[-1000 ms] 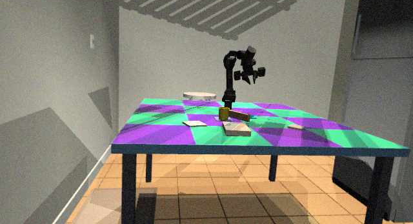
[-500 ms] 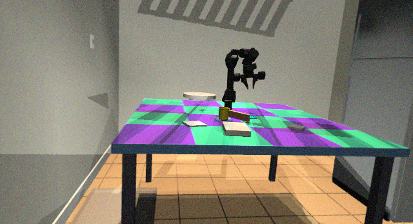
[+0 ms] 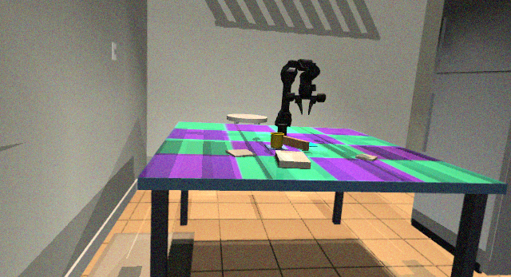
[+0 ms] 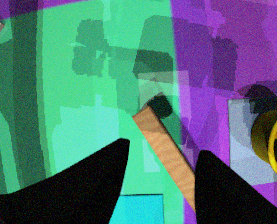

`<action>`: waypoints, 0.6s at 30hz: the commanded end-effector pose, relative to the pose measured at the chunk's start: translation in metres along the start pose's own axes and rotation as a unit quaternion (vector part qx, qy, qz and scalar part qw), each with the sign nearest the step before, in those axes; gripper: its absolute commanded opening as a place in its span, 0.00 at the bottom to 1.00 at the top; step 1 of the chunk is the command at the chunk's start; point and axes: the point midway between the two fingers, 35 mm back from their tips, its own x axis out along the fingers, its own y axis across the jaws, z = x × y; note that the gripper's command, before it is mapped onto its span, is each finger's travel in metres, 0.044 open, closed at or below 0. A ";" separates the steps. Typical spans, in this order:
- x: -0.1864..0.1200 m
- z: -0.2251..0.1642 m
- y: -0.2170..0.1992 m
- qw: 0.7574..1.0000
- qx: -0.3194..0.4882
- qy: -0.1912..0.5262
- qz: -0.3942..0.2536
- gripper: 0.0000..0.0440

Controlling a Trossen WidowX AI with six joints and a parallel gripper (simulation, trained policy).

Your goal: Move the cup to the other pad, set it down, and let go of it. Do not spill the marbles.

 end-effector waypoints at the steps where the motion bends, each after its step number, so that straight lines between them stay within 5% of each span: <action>1: 0.004 -0.001 -0.008 1.000 -0.009 0.027 -0.014 0.30; 18: 0.029 -0.013 -0.048 0.988 -0.045 0.137 -0.054 0.31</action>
